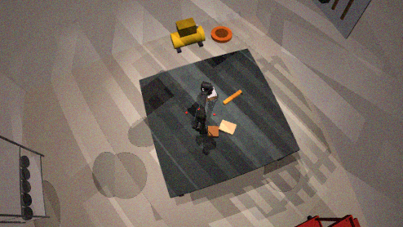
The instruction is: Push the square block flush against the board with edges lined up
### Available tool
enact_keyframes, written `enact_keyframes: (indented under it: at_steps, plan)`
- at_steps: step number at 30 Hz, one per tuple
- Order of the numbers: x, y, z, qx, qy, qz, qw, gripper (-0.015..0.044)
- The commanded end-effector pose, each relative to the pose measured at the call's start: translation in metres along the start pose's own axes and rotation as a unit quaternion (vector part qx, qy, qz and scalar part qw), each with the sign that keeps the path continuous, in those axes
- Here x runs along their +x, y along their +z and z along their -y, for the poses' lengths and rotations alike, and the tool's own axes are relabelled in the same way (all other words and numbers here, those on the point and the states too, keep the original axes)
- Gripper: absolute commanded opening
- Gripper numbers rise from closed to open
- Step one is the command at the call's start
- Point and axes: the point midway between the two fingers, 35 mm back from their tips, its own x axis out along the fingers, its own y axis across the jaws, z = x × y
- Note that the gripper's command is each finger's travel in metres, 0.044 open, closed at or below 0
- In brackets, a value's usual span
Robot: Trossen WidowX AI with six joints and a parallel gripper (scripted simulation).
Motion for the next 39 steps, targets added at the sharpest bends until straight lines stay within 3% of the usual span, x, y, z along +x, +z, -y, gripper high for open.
enact_keyframes:
  at_steps: [1, 16, 35, 39]
  plan:
    - [-0.002, -0.002, -0.011, -0.05, 0.002, 0.0, 0.999, 0.0]
    - [-0.005, -0.015, -0.058, -0.305, 0.004, 0.001, 0.952, 0.0]
    - [-0.003, -0.041, -0.109, -0.596, 0.005, 0.002, 0.803, 0.0]
    - [-0.003, -0.041, -0.109, -0.596, 0.005, 0.002, 0.803, 0.0]
